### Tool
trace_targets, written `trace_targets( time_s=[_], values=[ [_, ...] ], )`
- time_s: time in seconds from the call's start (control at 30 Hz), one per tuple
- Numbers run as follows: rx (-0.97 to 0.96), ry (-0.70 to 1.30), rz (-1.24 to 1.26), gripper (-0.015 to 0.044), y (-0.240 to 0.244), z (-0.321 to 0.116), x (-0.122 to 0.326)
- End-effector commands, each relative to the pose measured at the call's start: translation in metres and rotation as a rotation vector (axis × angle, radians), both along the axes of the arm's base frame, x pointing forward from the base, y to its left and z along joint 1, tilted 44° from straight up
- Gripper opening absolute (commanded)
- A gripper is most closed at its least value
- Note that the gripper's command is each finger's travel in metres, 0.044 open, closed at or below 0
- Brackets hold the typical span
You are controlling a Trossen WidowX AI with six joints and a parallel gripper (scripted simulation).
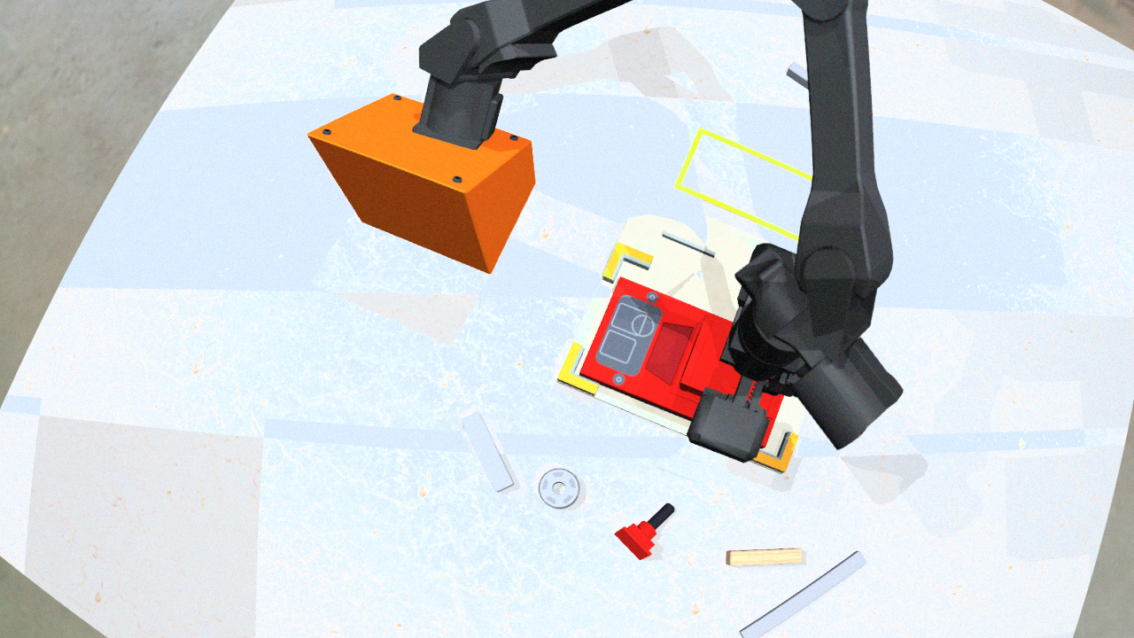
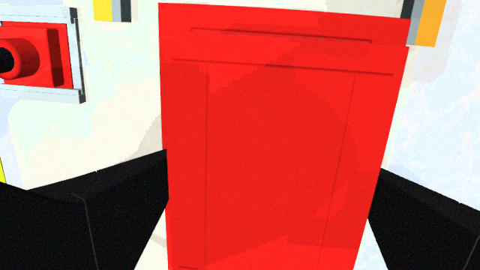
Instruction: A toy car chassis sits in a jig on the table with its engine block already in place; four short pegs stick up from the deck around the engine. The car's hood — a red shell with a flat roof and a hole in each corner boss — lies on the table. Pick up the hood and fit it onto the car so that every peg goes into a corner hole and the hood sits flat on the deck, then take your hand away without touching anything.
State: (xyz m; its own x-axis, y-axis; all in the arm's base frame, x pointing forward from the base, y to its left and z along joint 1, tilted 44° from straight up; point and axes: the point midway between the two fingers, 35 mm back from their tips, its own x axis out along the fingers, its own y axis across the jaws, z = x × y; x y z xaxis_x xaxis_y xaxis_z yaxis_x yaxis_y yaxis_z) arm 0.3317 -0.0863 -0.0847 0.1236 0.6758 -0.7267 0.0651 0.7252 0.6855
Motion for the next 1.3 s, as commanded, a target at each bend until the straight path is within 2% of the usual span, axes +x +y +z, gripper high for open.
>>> trace_targets(
  time_s=[0.0, 1.27],
  values=[
    [0.006, 0.005, -0.003, 0.0000, 0.0021, -0.0030, -0.0004],
    [0.003, 0.004, -0.004, 0.0000, -0.0011, -0.0001, -0.0004]
  ],
)
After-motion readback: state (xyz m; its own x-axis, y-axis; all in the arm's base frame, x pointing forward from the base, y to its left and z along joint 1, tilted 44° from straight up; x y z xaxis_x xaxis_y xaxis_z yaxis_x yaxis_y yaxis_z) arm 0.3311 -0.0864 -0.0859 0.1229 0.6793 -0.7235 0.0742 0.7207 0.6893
